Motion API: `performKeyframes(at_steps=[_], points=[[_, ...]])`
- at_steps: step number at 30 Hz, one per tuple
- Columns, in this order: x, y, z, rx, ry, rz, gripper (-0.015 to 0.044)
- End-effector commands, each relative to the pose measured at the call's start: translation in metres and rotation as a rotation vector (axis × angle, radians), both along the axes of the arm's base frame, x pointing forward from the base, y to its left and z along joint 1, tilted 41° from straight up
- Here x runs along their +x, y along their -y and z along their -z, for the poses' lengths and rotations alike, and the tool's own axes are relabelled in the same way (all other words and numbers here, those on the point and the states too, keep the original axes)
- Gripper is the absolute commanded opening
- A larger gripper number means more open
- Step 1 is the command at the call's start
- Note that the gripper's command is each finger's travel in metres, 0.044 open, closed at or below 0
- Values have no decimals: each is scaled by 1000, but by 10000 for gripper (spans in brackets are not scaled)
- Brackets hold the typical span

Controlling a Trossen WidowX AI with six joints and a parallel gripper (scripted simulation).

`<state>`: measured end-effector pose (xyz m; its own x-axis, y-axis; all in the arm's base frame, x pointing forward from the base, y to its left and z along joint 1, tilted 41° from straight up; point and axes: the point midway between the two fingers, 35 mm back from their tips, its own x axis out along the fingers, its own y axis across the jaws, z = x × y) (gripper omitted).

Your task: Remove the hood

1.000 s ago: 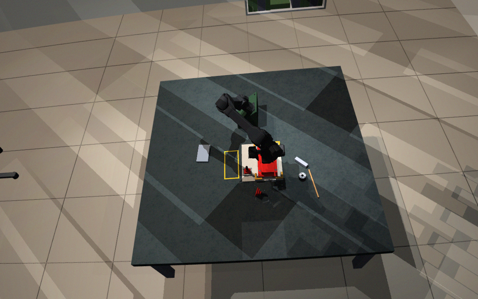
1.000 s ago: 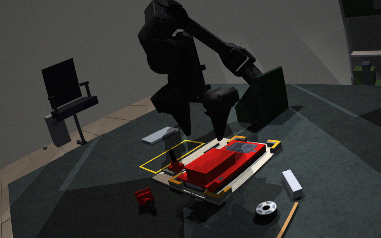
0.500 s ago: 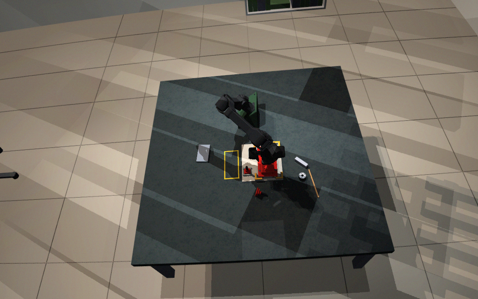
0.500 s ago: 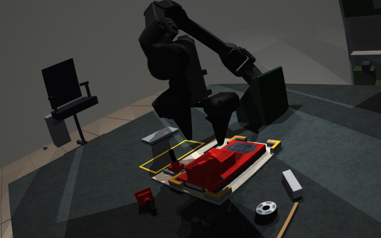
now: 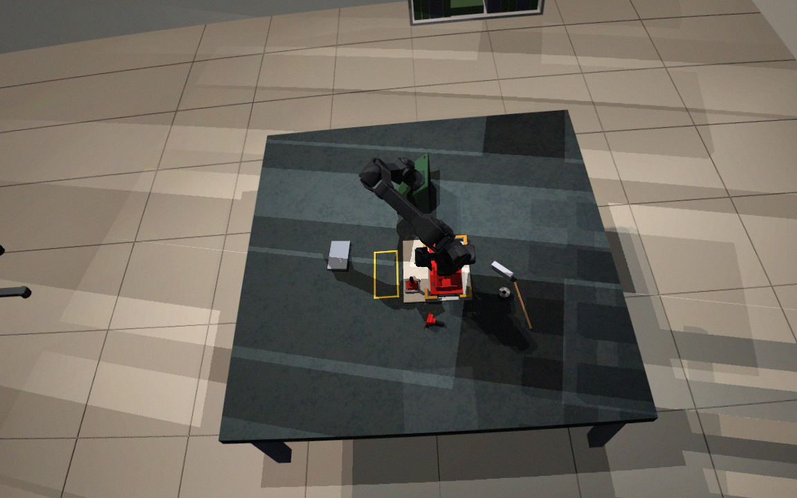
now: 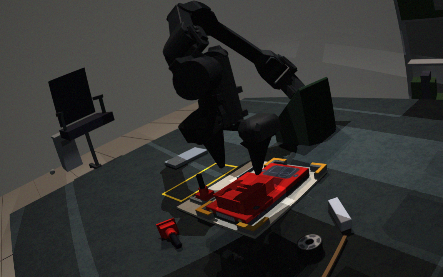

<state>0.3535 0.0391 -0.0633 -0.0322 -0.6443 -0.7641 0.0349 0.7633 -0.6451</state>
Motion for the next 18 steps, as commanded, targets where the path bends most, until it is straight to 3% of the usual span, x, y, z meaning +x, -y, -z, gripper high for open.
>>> performKeyframes(at_steps=[1, 18], points=[[-1, 4, 3, -3, -5, -1, 440], [-1, 11, 12, -4, -5, -1, 440]])
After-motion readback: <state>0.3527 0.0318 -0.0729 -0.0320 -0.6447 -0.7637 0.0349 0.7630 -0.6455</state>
